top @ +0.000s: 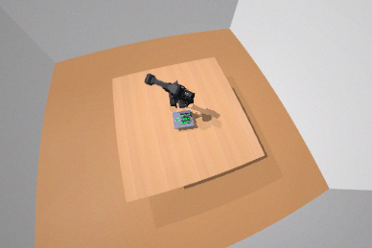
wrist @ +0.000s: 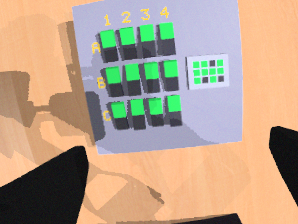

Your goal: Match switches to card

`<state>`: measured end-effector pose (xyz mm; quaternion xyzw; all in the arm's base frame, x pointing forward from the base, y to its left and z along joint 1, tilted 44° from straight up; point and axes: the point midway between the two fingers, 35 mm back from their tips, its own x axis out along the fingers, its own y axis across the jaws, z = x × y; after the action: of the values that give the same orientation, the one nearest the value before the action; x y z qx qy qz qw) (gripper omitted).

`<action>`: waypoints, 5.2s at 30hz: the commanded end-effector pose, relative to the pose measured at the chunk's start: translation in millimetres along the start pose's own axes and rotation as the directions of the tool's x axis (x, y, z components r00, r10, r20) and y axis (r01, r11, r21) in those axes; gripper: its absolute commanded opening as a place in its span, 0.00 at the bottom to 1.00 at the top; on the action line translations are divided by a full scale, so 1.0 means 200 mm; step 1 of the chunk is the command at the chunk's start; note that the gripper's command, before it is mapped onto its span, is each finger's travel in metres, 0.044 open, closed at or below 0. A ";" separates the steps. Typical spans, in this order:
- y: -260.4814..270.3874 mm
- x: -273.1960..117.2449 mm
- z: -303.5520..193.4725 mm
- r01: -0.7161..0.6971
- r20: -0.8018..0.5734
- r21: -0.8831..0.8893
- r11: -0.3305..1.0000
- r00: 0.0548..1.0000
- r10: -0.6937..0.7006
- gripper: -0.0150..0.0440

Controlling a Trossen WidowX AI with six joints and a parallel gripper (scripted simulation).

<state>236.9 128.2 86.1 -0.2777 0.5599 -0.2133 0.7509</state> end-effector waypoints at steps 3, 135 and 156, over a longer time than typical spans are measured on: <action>0.01 0.13 0.05 0.003 -0.004 0.001 1.000 1.000 -0.003 0.80; -0.05 0.83 0.13 0.026 0.016 -0.006 1.000 1.000 -0.026 0.25; 0.17 0.56 -0.07 0.025 -0.012 -0.013 1.000 1.000 -0.026 0.25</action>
<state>255.6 86.6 -12.8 -0.2881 0.5610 -0.2171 0.7450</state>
